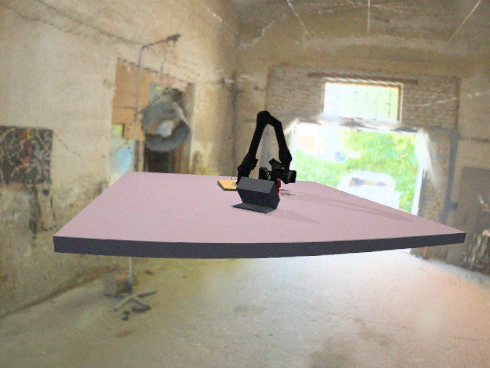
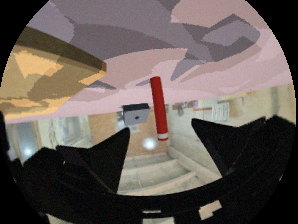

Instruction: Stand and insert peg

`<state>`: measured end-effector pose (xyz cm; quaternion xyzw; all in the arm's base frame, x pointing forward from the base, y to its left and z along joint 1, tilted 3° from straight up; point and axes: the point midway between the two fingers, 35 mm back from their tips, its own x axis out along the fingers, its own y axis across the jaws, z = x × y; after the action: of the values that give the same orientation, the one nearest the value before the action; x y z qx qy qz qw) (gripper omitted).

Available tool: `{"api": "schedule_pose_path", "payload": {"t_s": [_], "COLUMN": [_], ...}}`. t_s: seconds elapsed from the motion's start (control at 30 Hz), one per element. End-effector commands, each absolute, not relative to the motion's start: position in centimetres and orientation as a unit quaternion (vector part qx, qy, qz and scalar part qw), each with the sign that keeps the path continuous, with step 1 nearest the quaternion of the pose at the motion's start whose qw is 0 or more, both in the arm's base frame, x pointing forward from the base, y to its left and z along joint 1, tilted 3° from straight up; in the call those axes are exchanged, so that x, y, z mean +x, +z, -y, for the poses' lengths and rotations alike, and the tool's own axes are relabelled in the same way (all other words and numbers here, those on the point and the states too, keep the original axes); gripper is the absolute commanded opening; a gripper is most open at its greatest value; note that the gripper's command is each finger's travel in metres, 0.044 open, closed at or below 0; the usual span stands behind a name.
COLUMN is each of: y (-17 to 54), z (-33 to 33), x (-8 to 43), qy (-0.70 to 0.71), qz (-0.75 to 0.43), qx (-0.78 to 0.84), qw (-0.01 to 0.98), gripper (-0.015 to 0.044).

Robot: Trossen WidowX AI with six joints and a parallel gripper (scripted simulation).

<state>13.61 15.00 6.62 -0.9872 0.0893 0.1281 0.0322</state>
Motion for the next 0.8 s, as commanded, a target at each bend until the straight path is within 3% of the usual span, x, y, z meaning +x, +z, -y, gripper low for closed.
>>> {"api": "schedule_pose_path", "payload": {"t_s": [0.0, 0.77], "y": [6.6, 7.0], "z": [-15.0, -13.2], "x": [13.6, 15.0], "qy": [0.128, 0.391], "qz": [-0.089, -0.253], "qx": [-0.987, -0.884], "qw": [0.032, -0.022], "gripper": [0.044, 0.044]}}
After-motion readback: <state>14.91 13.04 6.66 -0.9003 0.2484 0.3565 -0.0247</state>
